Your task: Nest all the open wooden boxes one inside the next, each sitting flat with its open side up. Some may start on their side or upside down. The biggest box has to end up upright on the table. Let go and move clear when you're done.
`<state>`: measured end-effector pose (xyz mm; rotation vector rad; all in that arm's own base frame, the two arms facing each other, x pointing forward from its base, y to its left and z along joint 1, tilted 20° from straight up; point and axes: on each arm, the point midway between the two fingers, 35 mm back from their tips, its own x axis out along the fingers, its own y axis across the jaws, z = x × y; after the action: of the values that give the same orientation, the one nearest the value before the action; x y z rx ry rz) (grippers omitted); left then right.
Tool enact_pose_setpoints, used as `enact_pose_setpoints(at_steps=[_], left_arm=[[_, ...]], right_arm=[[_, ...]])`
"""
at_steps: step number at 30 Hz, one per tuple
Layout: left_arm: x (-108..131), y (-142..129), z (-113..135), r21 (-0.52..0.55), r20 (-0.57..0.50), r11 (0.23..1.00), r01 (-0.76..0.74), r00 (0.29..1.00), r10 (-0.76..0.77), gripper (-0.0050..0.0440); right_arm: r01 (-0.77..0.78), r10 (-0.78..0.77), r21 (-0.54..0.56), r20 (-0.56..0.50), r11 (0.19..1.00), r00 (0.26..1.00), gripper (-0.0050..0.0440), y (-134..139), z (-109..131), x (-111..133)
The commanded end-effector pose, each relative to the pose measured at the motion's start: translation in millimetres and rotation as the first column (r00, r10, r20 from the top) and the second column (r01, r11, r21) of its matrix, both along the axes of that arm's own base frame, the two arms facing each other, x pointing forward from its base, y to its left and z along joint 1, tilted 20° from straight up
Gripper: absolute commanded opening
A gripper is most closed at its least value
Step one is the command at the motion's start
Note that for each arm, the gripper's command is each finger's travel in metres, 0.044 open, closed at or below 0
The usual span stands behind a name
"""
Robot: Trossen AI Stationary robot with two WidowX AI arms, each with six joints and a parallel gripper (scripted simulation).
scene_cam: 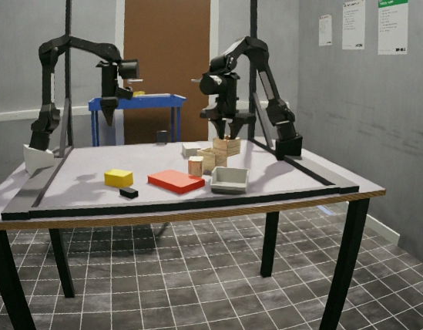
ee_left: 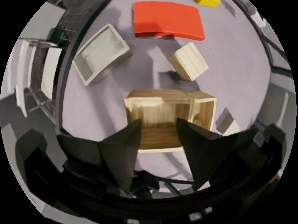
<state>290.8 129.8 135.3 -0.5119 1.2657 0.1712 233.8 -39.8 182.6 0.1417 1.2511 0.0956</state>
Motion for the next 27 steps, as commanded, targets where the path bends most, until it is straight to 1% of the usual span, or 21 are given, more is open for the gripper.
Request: enact_pose_setpoints(at_steps=[1, 4, 6, 11, 14, 17, 18, 21, 23, 27], left_arm=[[7, -20, 31, 0.03, 0.043, 1.0, -0.004, 0.999, 0.003, 0.0266], [7, -36, 40, 0.027, 0.043, 1.0, -0.004, 0.999, 0.003, 0.0266], [7, -36, 40, 0.027, 0.043, 1.0, -0.004, 0.999, 0.003, 0.0266], [5, -62, 55, 0.021, 0.046, 1.0, -0.004, 0.999, 0.003, 0.0266], [4, -72, 60, 0.018, 0.047, 1.0, -0.004, 0.999, 0.003, 0.0266], [3, -74, 61, 0.018, 0.048, 1.0, -0.004, 0.999, 0.003, 0.0266], [3, -74, 55, 0.009, 0.029, 1.0, -0.002, 1.0, 0.002, 0.0266], [3, -74, 55, 0.009, 0.029, 1.0, -0.002, 1.0, 0.002, 0.0266], [3, -74, 55, 0.009, 0.029, 1.0, -0.002, 1.0, 0.002, 0.0266], [3, -74, 55, 0.009, 0.029, 1.0, -0.002, 1.0, 0.002, 0.0266]], right_arm=[[-0.005, 0.005, -0.005, 0.016, 1.0, 1.0, 0.04, 1, 4, 0], [-0.005, 0.005, -0.005, 0.016, 1.0, 1.0, 0.04, 1, 4, 0], [-0.005, 0.005, -0.005, 0.016, 1.0, 1.0, 0.04, 1, 4, 0], [-0.005, 0.005, -0.005, 0.016, 1.0, 1.0, 0.04, 1, 4, 0], [-0.005, 0.005, -0.005, 0.016, 1.0, 1.0, 0.04, 1, 4, 0], [-0.005, 0.005, -0.005, 0.016, 1.0, 1.0, 0.04, 1, 4, 0], [-0.01, 0.01, -0.003, 0.018, 1.0, 1.0, 0.04, 1, 5, 0], [-0.01, 0.01, 0.006, 0.027, 1.0, 1.0, 0.04, -4, 5, 7], [-0.01, 0.01, 0.006, 0.027, 1.0, 1.0, 0.04, -4, 5, 7], [-0.021, 0.019, 0.026, 0.062, 0.999, 0.998, 0.04, -14, 5, 19]])
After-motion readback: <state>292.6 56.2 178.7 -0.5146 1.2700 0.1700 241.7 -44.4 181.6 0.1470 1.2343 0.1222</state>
